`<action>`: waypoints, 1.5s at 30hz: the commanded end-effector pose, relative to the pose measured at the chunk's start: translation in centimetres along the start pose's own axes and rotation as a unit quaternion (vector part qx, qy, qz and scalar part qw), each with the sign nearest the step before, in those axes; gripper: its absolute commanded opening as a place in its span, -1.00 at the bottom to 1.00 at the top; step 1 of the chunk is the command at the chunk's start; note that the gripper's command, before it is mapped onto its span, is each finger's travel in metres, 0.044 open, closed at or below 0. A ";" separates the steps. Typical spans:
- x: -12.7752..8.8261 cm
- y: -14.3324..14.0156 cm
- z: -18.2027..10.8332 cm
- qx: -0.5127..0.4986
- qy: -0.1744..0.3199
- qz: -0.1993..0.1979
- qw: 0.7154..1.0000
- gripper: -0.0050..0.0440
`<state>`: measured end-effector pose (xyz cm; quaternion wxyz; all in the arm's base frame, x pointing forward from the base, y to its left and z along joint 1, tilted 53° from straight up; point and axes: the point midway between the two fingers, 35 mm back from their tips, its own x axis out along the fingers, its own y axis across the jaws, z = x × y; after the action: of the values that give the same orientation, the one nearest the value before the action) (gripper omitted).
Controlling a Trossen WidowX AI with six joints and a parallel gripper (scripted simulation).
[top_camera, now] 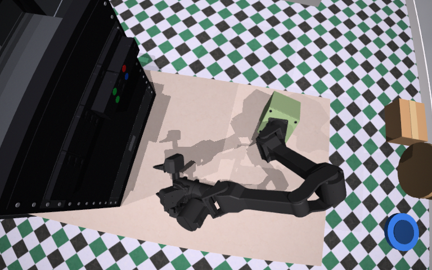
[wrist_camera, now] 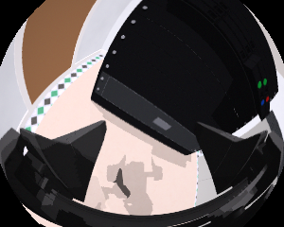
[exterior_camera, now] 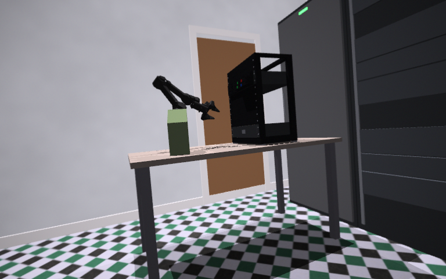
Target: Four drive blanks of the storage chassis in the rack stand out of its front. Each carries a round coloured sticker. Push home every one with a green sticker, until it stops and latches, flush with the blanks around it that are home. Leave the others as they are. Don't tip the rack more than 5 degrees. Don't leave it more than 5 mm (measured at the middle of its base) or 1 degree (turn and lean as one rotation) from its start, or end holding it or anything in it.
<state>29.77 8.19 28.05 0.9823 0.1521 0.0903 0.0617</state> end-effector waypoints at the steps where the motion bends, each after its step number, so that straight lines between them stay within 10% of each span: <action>1: 0.3 -1.2 1.7 -0.026 -0.030 0.000 0.999 1.00; 45: 0.0 -6.8 6.7 -0.141 -0.116 -0.057 0.981 1.00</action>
<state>31.76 0.00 31.74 0.9998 0.0068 -0.0184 0.0009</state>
